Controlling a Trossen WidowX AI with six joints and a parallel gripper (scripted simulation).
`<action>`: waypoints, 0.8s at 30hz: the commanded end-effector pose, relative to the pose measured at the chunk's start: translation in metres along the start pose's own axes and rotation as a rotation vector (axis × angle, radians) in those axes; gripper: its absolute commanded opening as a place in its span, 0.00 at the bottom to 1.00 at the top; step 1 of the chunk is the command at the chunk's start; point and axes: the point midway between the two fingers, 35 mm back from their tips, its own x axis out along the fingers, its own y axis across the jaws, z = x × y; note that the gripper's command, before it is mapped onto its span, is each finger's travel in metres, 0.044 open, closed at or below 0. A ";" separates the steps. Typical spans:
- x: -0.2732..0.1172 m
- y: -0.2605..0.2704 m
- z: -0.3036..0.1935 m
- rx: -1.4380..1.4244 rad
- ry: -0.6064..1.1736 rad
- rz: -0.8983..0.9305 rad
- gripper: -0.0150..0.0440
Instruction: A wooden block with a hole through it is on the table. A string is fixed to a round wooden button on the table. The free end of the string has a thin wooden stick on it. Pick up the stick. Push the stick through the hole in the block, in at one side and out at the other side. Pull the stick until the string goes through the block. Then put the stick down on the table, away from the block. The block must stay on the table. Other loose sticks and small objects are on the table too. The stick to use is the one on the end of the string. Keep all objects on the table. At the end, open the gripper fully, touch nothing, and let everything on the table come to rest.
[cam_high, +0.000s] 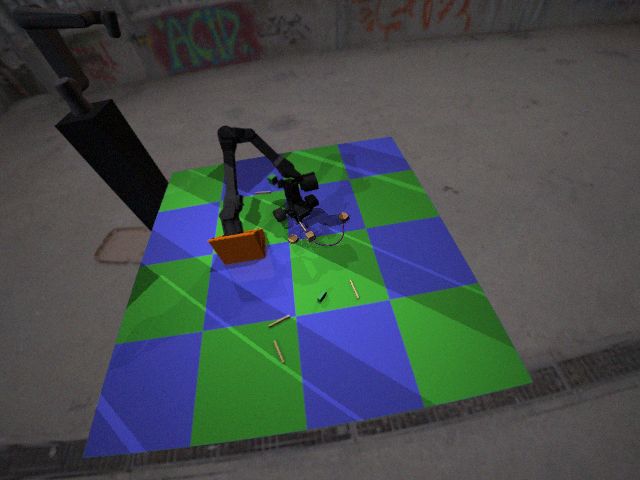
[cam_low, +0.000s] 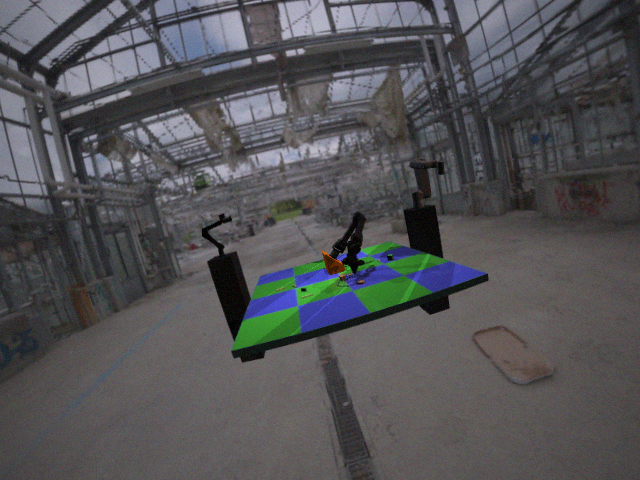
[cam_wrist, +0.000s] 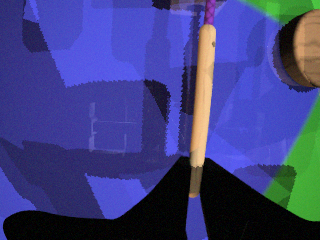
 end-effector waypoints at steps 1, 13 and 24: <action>0.000 -0.002 -0.006 -0.001 -0.002 0.000 0.25; -0.003 -0.003 -0.020 -0.010 -0.002 0.004 0.25; 0.007 -0.003 -0.035 -0.009 -0.002 0.027 0.25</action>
